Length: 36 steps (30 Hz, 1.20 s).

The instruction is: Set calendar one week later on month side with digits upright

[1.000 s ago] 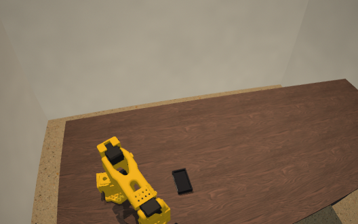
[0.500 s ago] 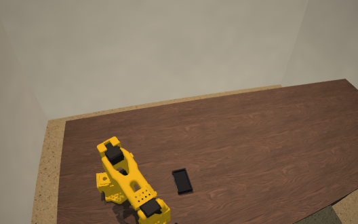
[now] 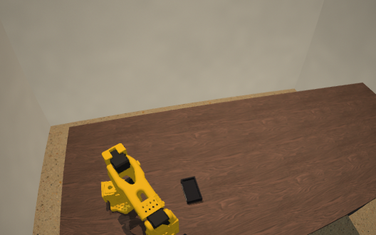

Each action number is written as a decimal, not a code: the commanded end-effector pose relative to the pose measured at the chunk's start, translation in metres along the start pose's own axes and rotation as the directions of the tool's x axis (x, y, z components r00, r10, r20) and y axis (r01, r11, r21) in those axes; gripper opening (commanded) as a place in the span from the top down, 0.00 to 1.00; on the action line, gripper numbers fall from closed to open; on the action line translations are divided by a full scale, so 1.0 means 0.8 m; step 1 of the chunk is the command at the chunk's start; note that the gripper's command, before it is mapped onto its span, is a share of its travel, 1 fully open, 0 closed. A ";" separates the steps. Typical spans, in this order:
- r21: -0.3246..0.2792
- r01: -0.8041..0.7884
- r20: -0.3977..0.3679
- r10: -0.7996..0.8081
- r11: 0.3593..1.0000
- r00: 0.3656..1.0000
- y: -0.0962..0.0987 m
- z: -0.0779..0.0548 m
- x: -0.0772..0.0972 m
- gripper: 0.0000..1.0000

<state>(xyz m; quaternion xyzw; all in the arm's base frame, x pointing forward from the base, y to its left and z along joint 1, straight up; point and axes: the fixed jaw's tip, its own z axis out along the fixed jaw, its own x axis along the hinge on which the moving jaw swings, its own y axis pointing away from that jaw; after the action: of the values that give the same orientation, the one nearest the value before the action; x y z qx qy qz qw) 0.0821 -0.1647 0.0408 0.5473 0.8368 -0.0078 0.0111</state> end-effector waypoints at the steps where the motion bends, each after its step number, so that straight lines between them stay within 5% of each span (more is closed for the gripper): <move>1: -0.001 -0.019 0.024 0.019 1.000 1.000 -0.002 -0.001 -0.004 1.00; 36: -0.001 -0.019 0.024 0.019 1.000 1.000 -0.002 0.015 -0.004 1.00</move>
<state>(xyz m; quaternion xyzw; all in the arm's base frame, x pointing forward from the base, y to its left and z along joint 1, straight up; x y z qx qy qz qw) 0.0823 -0.1653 0.0279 0.5473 0.8368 -0.0084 0.0120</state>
